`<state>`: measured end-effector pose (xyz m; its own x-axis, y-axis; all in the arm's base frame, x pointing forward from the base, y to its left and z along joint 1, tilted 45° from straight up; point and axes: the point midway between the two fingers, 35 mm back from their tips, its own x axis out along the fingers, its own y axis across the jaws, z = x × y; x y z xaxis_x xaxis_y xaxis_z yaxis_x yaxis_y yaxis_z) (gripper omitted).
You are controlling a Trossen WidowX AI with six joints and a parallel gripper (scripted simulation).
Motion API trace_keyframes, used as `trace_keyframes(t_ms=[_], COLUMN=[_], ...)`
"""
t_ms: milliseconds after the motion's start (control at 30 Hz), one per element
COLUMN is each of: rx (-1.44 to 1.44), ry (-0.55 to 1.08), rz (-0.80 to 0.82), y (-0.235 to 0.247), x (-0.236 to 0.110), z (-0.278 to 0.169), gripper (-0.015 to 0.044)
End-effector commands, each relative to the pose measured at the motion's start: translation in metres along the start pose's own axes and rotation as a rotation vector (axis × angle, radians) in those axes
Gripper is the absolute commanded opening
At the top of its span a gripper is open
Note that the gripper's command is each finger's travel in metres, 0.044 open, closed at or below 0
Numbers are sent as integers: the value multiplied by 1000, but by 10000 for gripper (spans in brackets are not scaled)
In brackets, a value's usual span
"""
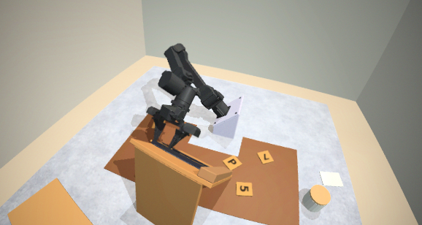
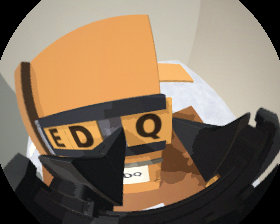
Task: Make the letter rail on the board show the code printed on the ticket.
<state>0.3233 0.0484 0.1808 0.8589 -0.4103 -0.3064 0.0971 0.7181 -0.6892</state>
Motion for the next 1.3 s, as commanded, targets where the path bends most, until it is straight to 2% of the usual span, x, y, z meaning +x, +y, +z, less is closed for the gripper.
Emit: trace_keyframes(t_ms=[0,1000,1267], rx=[5,6,1], ry=[-1,0,1], rz=[-3,-2,0], y=[2,20,19], x=[0,0,0], z=[0,0,0], gripper=[0,0,210])
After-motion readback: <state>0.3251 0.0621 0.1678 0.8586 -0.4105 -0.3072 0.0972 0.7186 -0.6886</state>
